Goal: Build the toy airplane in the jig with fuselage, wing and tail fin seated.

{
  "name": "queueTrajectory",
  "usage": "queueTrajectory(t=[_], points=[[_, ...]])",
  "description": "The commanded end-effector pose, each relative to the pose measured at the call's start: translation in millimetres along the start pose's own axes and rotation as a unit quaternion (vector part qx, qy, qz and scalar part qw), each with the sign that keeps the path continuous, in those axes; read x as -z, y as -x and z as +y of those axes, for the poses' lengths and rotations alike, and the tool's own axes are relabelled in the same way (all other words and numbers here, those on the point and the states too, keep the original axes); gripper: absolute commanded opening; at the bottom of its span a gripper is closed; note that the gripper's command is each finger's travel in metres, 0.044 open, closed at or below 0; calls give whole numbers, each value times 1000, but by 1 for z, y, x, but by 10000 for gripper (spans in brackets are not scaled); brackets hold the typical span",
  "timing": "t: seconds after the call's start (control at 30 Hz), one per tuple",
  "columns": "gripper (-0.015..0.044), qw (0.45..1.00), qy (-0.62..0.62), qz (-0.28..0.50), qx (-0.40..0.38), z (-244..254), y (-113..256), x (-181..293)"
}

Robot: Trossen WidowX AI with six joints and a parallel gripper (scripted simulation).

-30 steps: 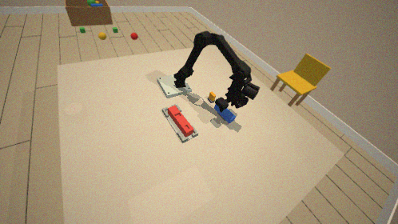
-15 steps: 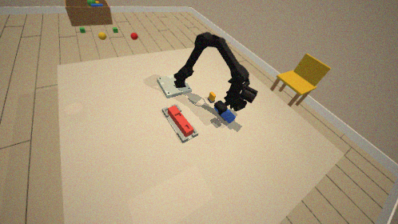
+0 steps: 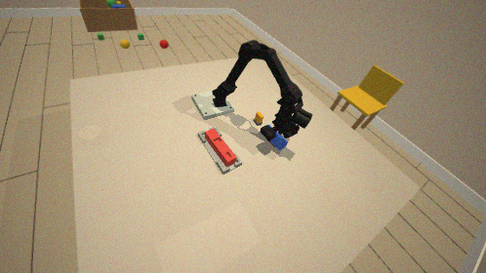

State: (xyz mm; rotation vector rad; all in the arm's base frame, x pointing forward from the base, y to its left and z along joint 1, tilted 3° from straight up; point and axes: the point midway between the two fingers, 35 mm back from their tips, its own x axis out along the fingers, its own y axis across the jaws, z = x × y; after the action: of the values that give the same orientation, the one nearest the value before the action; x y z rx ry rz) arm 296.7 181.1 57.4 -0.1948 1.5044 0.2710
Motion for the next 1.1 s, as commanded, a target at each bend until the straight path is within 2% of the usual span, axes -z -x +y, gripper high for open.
queueTrajectory(t=[0.0,0.1,0.3,0.47,1.07], points=[[256,1000,-3,0,0,0,-2,0],[177,1000,-3,0,0,0,-2,0],[137,1000,-3,0,0,0,-2,0],[6,1000,-6,-9,-4,3,6,-1],[0,1000,-8,-18,-8,6,58,-6]])
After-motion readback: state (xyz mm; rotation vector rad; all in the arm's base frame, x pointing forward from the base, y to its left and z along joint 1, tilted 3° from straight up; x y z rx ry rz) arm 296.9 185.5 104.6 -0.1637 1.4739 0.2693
